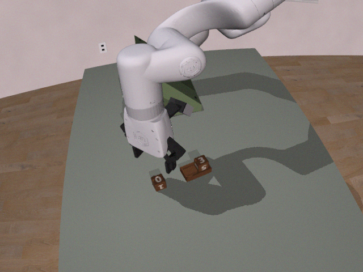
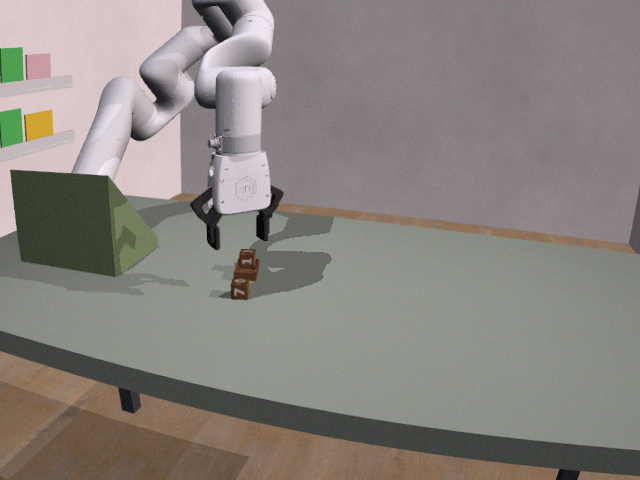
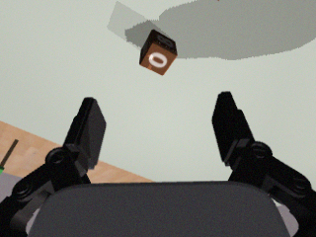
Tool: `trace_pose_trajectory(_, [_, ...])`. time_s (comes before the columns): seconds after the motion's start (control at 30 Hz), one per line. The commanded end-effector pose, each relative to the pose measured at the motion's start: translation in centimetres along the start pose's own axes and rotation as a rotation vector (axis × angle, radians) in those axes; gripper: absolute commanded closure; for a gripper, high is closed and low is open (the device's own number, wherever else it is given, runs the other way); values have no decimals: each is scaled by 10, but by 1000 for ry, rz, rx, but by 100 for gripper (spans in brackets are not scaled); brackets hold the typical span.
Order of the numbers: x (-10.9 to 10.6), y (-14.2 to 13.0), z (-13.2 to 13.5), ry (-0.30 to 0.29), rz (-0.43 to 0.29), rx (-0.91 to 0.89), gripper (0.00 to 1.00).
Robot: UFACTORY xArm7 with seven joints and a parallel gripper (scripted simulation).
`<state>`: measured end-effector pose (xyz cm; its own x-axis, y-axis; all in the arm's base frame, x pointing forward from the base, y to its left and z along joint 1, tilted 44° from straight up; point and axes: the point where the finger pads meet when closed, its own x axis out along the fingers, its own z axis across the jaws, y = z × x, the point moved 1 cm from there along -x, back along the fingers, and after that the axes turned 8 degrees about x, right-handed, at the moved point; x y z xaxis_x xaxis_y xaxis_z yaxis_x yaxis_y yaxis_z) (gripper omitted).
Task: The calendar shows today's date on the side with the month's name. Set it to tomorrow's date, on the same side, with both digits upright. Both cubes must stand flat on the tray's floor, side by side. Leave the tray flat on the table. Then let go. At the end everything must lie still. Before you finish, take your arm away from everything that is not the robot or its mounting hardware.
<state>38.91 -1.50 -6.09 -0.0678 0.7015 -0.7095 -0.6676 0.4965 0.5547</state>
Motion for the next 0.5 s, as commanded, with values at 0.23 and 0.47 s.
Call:
trace_pose_trajectory(0.23, [0,-1,0,6,-4,367,0])
trace_pose_trajectory(0.47, [1,-1,0,5,-6,549,0])
